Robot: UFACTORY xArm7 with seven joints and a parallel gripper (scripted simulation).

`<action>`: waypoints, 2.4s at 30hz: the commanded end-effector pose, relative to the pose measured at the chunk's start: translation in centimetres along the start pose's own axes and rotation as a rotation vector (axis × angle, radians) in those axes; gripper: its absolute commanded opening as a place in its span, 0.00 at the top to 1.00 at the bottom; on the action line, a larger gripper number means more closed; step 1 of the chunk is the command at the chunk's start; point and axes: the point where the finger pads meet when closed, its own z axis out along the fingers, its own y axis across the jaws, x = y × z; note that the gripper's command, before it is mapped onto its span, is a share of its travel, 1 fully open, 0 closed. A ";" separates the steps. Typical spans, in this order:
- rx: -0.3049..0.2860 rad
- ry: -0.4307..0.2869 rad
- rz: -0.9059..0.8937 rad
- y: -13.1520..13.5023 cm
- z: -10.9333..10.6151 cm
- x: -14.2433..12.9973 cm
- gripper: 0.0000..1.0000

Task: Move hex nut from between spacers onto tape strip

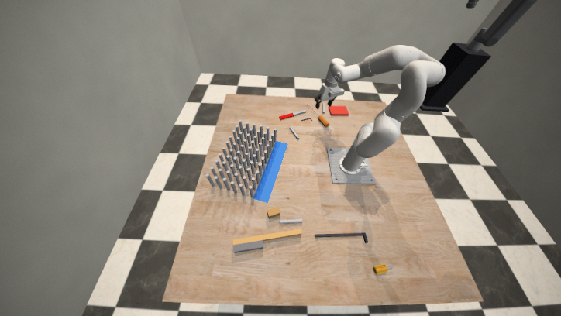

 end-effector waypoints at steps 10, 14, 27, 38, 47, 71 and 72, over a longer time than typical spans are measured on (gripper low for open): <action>0.030 0.021 -0.063 -3.0 0.7 1.3 0.00; 0.030 0.021 -0.063 -3.0 0.7 1.3 0.00; 0.029 0.022 -0.066 -3.0 2.1 1.3 0.35; 0.028 0.022 -0.066 -3.3 6.3 1.4 0.35; 0.029 0.022 -0.066 -3.3 7.0 1.4 0.35; 0.029 0.022 -0.066 -3.4 7.5 1.4 0.35; 0.028 0.022 -0.066 -3.4 7.6 1.4 0.35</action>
